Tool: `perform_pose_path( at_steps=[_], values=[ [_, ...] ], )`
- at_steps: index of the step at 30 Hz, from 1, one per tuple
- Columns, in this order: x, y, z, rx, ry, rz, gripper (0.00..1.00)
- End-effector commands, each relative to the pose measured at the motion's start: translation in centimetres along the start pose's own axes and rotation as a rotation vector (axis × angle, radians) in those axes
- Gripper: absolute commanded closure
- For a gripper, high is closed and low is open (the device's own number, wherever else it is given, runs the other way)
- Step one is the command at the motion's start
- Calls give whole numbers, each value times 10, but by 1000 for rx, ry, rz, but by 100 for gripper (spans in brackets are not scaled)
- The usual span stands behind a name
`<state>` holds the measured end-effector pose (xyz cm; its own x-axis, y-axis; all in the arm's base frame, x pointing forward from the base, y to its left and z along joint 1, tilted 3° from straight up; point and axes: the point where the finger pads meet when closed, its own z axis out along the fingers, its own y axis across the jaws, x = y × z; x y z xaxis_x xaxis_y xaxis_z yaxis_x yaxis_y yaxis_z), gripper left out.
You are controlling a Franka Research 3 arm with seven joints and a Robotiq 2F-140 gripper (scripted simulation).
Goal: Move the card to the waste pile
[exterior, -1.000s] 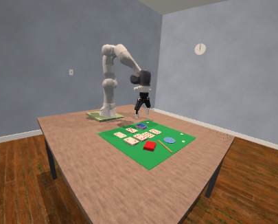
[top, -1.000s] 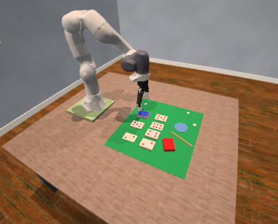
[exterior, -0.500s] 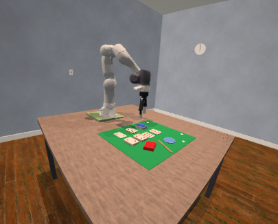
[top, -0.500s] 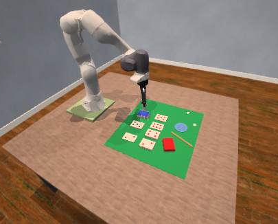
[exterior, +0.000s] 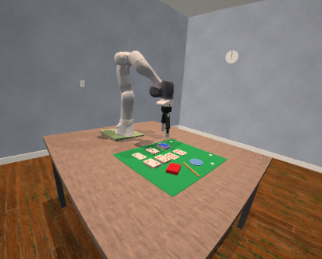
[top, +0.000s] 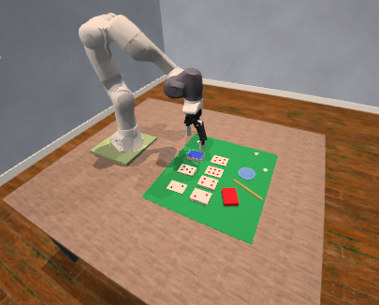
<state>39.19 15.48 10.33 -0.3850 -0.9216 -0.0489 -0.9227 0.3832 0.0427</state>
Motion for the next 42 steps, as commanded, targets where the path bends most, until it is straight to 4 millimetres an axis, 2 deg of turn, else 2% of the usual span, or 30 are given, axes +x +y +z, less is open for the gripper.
perform_pose_path(
  at_steps=[1, 6, 7, 10, 11, 18, 25, 27, 28, 42],
  values=[
    [1, 1, 2, -2, 2, -279, 0],
    [2, 1, 2, -6, -1, -434, 0],
    [2, 1, 2, -7, -1, -465, 50],
    [2, 1, 2, -8, -2, -497, 50],
    [2, 1, 2, -10, -4, -580, 50],
    [2, 1, 8, -16, -11, -807, 50],
    [2, 0, 23, -26, -15, -1039, 50],
    [2, 0, 23, -26, -15, -1039, 50],
    [2, 0, 26, -29, -15, -1127, 50],
    [2, -1, 52, -26, -26, -1627, 50]
  ],
)
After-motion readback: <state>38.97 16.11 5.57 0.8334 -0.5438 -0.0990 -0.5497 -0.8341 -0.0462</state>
